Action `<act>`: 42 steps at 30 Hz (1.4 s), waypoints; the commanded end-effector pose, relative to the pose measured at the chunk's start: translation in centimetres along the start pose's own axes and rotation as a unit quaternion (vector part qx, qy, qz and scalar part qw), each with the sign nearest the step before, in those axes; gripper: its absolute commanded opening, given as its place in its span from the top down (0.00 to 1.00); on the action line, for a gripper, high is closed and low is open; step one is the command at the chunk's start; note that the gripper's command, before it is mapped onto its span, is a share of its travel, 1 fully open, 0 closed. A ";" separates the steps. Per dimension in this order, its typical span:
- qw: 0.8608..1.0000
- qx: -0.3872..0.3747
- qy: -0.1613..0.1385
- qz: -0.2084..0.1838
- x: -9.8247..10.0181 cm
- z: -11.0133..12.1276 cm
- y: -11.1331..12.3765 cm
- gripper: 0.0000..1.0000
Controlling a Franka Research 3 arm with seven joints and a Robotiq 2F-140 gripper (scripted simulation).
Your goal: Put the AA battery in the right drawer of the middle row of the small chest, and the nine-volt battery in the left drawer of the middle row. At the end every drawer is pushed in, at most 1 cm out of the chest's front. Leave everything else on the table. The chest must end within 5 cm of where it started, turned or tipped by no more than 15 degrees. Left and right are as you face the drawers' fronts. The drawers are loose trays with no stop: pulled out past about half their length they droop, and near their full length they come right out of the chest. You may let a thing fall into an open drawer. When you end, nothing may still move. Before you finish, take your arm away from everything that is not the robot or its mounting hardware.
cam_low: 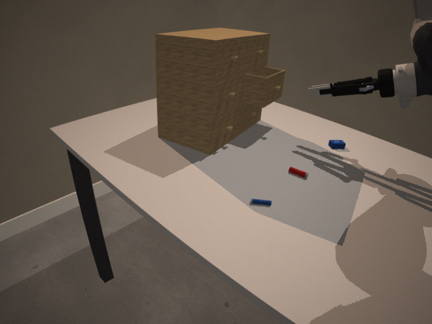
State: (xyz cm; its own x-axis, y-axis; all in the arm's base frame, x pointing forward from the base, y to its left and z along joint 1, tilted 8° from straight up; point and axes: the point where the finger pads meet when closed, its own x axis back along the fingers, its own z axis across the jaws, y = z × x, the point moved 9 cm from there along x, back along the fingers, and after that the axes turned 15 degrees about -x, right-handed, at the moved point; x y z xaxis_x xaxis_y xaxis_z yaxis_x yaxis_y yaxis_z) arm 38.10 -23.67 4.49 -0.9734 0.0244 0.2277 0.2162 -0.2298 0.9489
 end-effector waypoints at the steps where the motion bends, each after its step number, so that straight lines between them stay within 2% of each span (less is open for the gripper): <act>1: 1.000 0.008 0.004 -0.004 0.0 0.2 0.2 0.80; 16: 1.000 0.008 -0.001 0.014 0.4 0.4 0.7 0.80; 21: 0.999 0.008 -0.006 0.034 0.8 0.5 1.3 0.80; 31: 0.994 0.008 -0.025 0.103 2.2 1.0 3.2 0.80; 33: 0.994 0.008 -0.025 0.103 2.2 1.0 3.2 0.80; 42: 0.980 0.008 -0.050 0.193 3.7 1.7 5.6 0.80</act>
State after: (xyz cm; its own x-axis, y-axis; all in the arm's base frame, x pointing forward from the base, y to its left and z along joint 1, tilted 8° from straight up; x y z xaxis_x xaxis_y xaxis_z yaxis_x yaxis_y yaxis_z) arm 37.83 -22.69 11.46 -0.8829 0.0102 0.4695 0.4605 -0.1775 0.8697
